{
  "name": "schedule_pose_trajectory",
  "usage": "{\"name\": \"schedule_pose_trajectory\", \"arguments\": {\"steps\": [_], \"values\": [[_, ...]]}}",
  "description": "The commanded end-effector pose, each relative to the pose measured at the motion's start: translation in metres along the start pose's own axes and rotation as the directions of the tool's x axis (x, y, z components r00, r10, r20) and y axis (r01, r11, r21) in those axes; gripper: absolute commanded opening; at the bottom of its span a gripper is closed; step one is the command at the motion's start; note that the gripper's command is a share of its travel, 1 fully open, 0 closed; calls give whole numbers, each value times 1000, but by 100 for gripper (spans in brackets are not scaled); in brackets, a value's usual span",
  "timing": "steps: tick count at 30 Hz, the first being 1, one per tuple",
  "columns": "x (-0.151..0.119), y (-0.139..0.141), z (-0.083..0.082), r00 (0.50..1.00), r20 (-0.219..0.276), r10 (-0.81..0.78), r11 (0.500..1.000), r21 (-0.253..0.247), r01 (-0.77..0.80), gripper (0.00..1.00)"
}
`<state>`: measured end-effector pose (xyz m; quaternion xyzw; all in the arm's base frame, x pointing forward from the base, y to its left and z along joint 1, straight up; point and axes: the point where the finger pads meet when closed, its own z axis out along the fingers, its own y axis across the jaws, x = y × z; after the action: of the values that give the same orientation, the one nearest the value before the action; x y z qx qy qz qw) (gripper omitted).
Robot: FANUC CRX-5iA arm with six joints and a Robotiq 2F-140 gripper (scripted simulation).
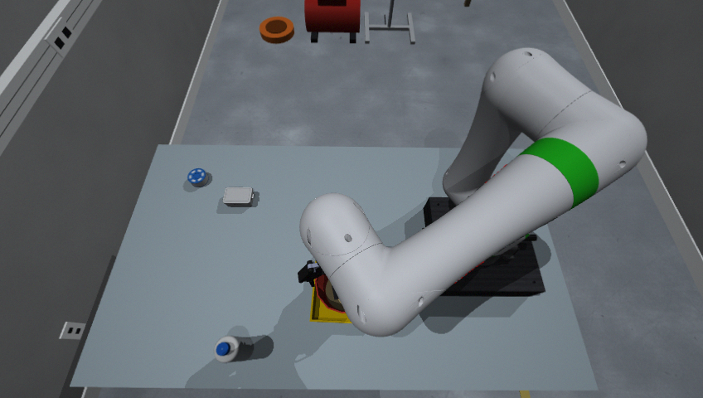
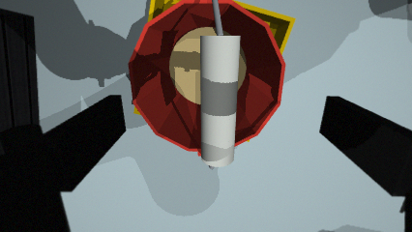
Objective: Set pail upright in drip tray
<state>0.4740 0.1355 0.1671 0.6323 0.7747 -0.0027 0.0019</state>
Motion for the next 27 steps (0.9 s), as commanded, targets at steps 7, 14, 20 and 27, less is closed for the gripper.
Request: {"name": "schedule_pose_trajectory", "arguments": {"steps": [7,14,20,27], "values": [[0,0,-21,1000,0,0,1000,-2,0,100],[0,0,-30,1000,0,0,1000,-2,0,100],[0,0,-38,1000,0,0,1000,-2,0,100],[0,0,-42,1000,0,0,1000,-2,0,100]]}}
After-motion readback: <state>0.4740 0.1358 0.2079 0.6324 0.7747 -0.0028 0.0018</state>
